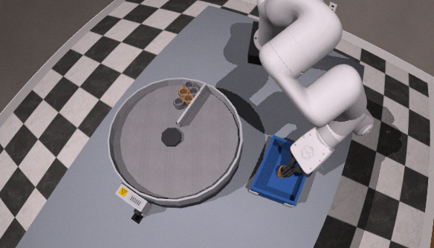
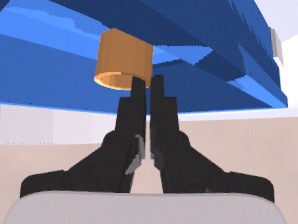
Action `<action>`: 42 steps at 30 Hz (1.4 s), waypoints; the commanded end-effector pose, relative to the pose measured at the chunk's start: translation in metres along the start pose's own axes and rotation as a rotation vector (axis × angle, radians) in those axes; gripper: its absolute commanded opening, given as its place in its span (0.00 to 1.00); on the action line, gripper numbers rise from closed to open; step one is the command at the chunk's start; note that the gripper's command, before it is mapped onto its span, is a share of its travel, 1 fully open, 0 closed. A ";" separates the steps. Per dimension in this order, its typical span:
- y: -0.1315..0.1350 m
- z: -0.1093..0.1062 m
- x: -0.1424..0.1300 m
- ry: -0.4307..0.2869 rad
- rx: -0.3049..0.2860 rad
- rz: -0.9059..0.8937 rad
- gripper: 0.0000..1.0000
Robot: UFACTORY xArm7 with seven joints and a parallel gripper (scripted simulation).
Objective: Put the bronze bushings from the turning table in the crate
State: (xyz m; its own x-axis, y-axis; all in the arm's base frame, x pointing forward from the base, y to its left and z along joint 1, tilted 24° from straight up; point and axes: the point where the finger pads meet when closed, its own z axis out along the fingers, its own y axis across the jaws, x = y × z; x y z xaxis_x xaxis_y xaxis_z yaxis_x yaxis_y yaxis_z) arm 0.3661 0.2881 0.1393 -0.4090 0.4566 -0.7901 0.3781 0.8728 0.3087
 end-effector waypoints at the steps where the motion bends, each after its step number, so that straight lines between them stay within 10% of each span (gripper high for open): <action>1: 0.001 -0.001 0.000 -0.001 -0.002 0.001 0.00; 42: 0.001 0.004 0.003 -0.001 -0.002 0.001 0.00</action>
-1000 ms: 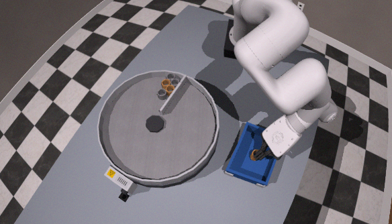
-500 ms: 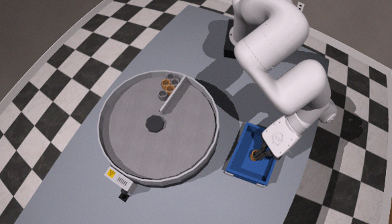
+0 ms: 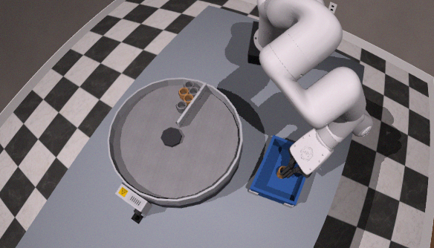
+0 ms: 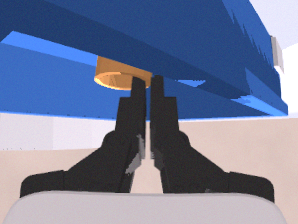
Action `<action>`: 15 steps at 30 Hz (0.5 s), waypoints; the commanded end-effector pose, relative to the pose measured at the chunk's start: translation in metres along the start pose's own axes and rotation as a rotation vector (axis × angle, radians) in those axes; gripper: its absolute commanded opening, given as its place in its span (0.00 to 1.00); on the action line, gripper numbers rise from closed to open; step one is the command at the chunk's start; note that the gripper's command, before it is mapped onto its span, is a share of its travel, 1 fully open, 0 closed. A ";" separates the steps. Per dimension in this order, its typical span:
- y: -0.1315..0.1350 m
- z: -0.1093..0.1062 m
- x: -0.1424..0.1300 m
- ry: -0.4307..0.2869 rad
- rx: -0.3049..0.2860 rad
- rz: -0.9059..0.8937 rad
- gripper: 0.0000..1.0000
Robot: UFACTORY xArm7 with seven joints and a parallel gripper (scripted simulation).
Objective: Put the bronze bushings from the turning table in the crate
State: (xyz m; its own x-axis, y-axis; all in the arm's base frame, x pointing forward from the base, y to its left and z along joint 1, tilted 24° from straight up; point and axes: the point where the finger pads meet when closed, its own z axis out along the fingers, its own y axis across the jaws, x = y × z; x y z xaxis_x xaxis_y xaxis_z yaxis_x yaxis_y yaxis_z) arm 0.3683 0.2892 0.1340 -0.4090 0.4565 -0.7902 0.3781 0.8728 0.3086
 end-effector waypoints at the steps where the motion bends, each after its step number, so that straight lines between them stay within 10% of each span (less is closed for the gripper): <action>1: 0.001 -0.001 0.000 0.000 -0.002 0.001 0.00; 15: 0.001 -0.001 0.000 0.000 -0.002 0.001 0.12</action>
